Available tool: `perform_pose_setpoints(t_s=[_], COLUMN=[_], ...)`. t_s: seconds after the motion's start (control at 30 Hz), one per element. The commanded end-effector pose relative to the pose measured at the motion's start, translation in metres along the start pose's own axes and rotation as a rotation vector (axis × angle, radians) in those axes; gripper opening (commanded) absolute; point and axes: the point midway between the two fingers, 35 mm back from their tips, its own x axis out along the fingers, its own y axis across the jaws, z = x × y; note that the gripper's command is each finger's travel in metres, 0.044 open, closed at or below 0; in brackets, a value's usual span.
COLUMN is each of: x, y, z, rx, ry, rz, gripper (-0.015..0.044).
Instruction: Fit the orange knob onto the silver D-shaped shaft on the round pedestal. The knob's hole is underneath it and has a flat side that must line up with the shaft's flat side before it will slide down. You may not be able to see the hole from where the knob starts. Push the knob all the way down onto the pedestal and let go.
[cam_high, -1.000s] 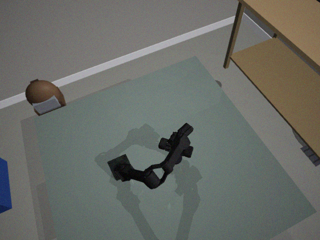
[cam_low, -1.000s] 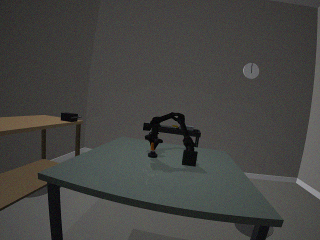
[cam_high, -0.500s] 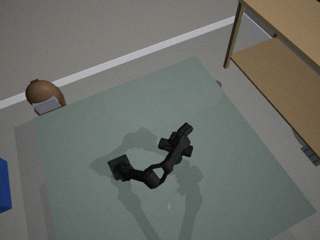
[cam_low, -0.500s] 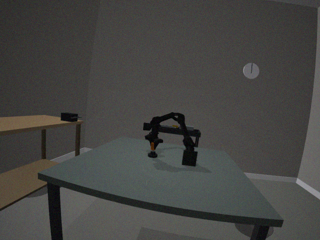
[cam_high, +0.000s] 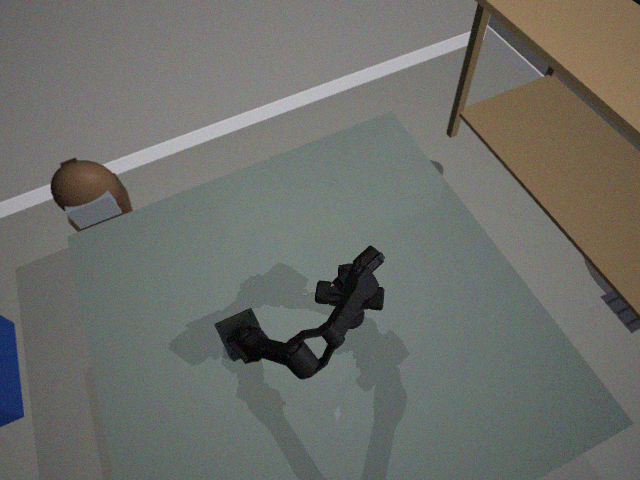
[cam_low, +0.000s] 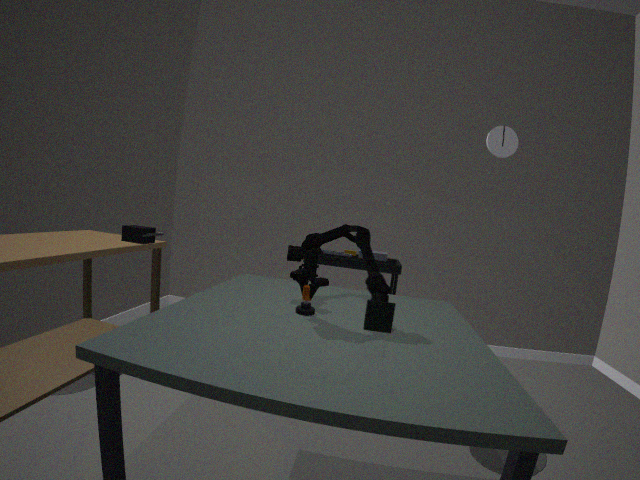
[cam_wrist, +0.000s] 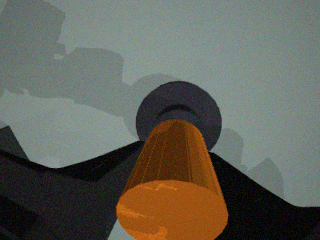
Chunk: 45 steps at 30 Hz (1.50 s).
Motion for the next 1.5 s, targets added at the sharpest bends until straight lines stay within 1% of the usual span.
perform_pose_setpoints(t_s=[0.0,0.57,0.83,1.47], x=[0.0012,-0.0029,-0.0045,0.0013], y=[0.0005,-0.0022,-0.0048,-0.0070], z=[-0.0003,0.0018,0.0025,0.0027], rx=[-0.010,-0.009,-0.216,-0.219], ry=[-0.001,-0.001,-0.001,-0.001], rz=[-0.001,-0.001,-0.001,-0.001], gripper=[0.0000,0.0000,0.0000,0.0000])
